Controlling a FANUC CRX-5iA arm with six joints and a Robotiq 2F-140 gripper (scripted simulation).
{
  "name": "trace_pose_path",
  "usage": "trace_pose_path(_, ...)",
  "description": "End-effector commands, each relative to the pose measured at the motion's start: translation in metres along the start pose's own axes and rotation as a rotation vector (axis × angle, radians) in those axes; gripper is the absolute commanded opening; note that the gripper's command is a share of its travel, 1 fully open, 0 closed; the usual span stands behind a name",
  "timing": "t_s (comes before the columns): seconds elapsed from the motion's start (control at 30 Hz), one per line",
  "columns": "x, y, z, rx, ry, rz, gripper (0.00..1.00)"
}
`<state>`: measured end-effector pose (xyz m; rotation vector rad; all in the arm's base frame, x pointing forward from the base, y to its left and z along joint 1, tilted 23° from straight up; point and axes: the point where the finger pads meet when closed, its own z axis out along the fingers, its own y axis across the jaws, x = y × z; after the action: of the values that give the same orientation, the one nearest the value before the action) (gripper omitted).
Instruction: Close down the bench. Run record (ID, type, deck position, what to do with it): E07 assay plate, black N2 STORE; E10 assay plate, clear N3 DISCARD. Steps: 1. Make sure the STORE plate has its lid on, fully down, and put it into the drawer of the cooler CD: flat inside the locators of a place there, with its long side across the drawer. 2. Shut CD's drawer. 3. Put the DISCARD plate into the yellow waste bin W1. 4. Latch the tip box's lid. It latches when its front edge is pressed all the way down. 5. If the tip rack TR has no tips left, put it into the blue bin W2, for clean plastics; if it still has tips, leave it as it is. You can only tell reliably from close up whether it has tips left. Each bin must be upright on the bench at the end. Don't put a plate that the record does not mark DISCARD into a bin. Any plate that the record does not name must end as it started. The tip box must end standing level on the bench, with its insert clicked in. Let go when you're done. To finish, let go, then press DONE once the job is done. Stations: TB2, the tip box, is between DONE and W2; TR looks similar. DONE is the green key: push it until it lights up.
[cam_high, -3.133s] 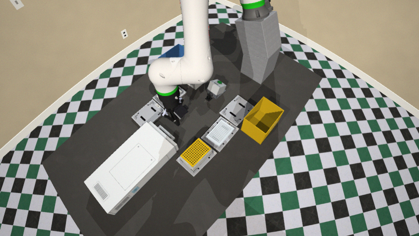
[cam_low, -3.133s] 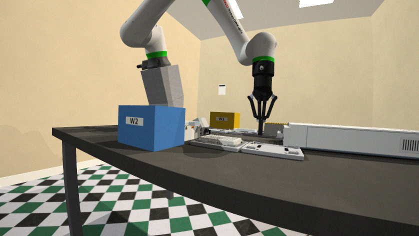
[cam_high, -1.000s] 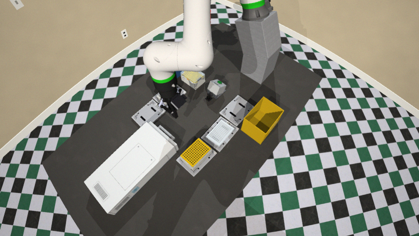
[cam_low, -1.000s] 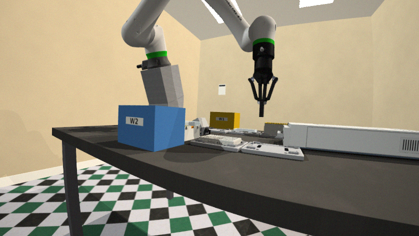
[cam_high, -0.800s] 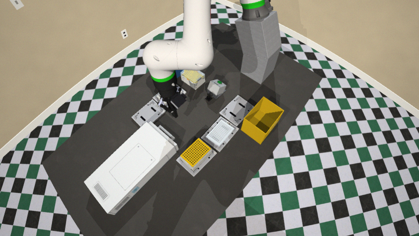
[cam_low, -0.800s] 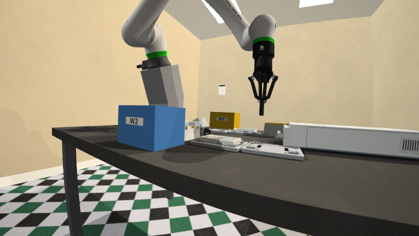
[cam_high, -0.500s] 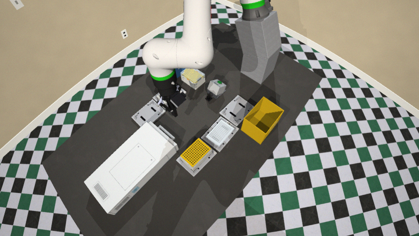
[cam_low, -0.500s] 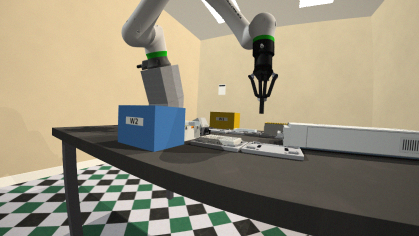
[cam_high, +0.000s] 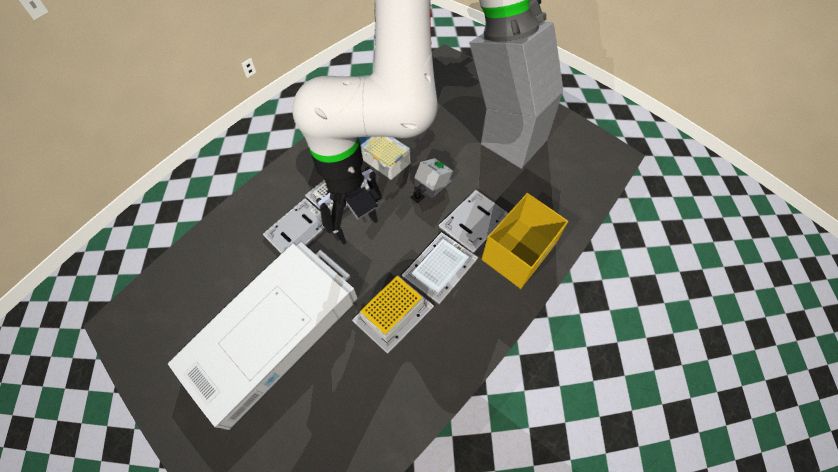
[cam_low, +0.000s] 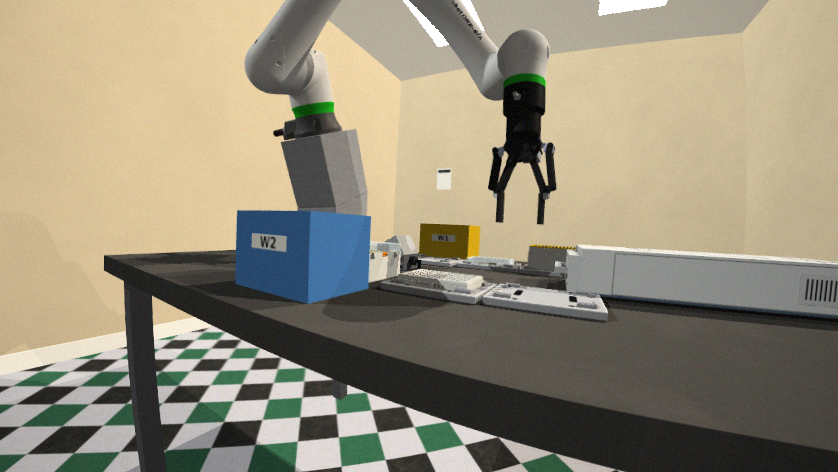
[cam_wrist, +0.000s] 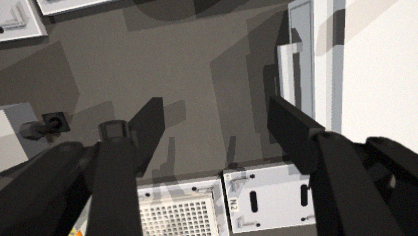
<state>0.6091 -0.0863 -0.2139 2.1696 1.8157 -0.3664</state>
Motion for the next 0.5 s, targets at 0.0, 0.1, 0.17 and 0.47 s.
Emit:
trace_pose_path(0.0, 0.017, -0.013, -0.002, -0.015, -0.007, 0.186, 0.7)
trace_pose_path(0.1, 0.02, -0.015, -0.003, -0.015, -0.006, 0.22, 0.7)
trace_pose_path(0.17, 0.027, -0.02, -0.003, -0.015, -0.006, 0.286, 0.7)
trace_pose_path(0.47, 0.055, -0.043, -0.005, -0.016, -0.004, 0.586, 0.7)
